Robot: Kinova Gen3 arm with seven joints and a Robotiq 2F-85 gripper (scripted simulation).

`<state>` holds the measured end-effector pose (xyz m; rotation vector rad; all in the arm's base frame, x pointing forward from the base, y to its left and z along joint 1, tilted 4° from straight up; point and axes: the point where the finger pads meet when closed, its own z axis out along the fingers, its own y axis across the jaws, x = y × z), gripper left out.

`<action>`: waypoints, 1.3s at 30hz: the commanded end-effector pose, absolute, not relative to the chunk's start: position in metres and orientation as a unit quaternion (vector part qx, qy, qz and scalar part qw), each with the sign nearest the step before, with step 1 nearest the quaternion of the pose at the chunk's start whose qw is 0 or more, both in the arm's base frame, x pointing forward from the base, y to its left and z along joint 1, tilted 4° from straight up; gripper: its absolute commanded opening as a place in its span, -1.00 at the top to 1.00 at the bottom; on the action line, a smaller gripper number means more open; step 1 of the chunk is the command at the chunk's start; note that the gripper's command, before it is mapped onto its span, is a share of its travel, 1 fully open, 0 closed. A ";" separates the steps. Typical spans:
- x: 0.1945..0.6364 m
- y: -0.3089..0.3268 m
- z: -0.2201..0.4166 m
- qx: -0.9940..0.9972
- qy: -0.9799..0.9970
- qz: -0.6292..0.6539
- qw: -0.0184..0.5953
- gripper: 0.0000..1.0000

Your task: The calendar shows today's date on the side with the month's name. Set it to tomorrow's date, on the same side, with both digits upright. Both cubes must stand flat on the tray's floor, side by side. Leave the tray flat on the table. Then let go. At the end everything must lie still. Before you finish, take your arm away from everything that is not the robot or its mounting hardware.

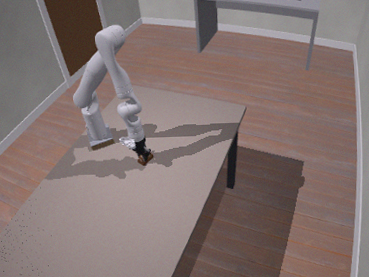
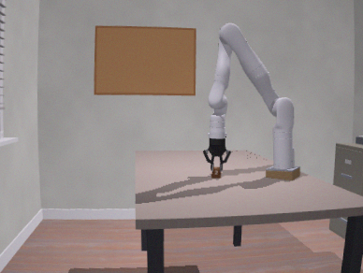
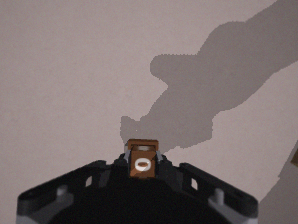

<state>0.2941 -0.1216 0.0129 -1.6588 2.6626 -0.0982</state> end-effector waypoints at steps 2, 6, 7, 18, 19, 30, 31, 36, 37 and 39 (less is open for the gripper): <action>0.294 -0.122 0.013 -0.529 0.848 -0.032 0.002 0.47; 0.294 -0.122 0.013 -0.529 0.848 -0.032 0.002 0.47; 0.294 -0.122 0.013 -0.529 0.848 -0.032 0.002 0.47; 0.294 -0.122 0.013 -0.529 0.848 -0.032 0.002 0.47; 0.294 -0.122 0.013 -0.529 0.848 -0.032 0.002 0.39; 0.294 -0.122 0.013 -0.529 0.848 -0.032 0.002 0.15; 0.294 -0.122 0.013 -0.529 0.848 -0.032 0.002 0.15; 0.294 -0.122 0.013 -0.529 0.848 -0.032 0.002 0.07; 0.294 -0.122 0.013 -0.529 0.848 -0.032 0.002 0.07; 0.294 -0.122 0.013 -0.529 0.848 -0.032 0.002 0.07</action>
